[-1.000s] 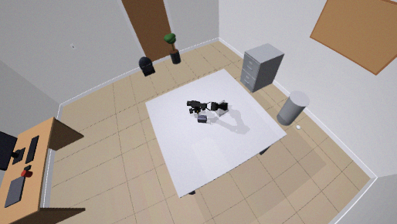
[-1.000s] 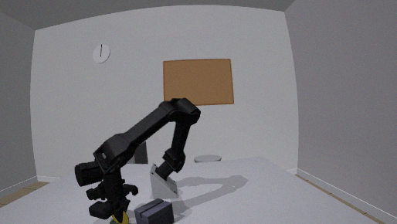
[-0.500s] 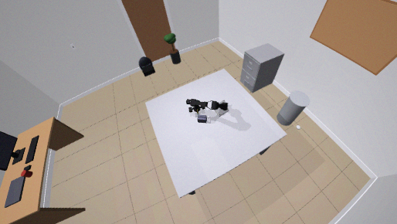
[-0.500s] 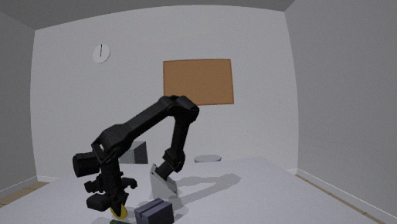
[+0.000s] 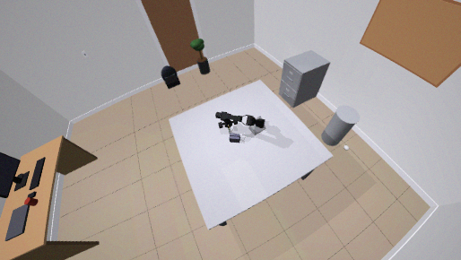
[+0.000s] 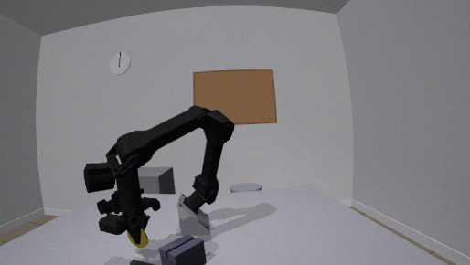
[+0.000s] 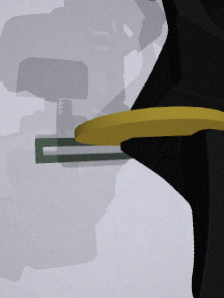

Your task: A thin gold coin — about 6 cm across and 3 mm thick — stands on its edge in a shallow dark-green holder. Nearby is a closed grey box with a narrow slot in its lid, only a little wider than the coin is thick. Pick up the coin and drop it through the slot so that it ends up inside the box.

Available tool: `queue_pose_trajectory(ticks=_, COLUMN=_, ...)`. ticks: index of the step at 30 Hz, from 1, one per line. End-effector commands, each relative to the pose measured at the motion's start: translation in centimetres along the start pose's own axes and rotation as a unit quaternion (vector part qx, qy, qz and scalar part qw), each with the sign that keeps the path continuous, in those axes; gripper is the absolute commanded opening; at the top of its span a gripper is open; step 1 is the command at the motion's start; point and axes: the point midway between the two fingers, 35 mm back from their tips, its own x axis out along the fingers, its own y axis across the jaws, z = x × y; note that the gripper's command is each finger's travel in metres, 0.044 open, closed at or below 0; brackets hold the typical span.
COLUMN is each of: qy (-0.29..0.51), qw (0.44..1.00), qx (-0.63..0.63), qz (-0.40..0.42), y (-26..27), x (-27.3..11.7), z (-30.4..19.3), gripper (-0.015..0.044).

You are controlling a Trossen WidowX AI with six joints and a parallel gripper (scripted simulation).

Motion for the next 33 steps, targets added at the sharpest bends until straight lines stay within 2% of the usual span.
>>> queue_pose_trajectory(ticks=1, qy=-0.003, qw=1.0, qx=-0.004, qz=0.002, y=0.1, x=-1.2, z=0.0, gripper=0.0)
queue_pose_trajectory(ticks=12, qy=-0.002, qw=1.0, qx=-0.015, qz=0.002, y=-0.2, x=-3.1, z=0.0, gripper=0.0)
queue_pose_trajectory(ticks=22, qy=-0.003, qw=0.984, qx=-0.179, qz=0.001, y=-0.2, x=-3.2, z=0.2, gripper=0.0)
queue_pose_trajectory(ticks=33, qy=-0.003, qw=0.934, qx=-0.357, qz=0.001, y=-0.3, x=-3.3, z=0.4, gripper=0.0)
